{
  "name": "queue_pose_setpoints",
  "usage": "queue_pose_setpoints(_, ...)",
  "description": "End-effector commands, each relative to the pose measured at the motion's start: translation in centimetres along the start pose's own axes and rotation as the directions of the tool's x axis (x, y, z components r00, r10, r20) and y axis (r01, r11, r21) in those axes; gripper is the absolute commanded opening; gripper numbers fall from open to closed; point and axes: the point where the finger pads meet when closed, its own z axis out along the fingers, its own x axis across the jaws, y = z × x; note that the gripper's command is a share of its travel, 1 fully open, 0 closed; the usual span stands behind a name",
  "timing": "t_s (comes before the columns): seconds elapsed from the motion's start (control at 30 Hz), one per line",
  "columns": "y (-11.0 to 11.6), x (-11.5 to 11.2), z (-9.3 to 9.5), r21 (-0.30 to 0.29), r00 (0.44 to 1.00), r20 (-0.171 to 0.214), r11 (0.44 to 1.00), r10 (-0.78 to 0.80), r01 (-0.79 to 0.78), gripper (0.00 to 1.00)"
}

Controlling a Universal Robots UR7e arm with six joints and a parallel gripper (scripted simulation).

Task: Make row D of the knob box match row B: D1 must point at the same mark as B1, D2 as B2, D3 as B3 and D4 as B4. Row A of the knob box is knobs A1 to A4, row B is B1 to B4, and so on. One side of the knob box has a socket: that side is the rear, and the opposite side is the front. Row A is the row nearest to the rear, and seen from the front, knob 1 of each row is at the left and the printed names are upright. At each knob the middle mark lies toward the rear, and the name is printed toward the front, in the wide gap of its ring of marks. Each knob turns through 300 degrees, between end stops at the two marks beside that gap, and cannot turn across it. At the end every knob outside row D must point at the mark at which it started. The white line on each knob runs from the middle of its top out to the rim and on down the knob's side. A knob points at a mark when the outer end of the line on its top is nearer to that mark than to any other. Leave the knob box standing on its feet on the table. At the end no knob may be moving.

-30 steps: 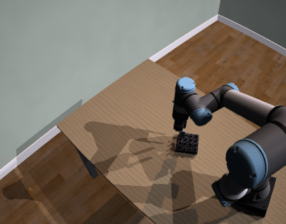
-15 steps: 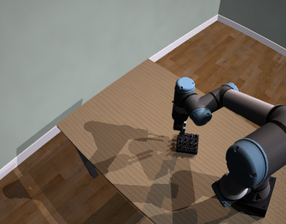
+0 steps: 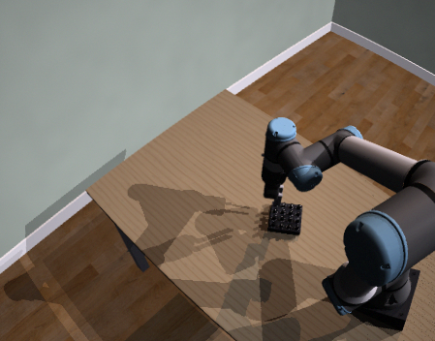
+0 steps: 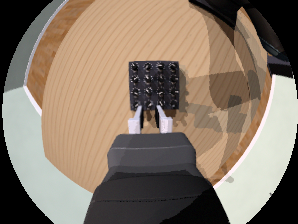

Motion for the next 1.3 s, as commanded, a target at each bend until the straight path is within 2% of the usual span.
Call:
queue_pose_setpoints(0.0, 0.0, 0.0, 0.0, -0.001, 1.000, 0.001, 1.000, 0.000, 0.000, 0.46)
queue_pose_setpoints(0.87, 0.0, 0.0, 0.3, -0.001, 1.000, 0.001, 1.000, 0.000, 0.000, 0.46)
queue_pose_setpoints(1.27, 0.0, 0.0, 1.5, -0.001, 1.000, 0.001, 1.000, -0.001, 0.001, 0.46)
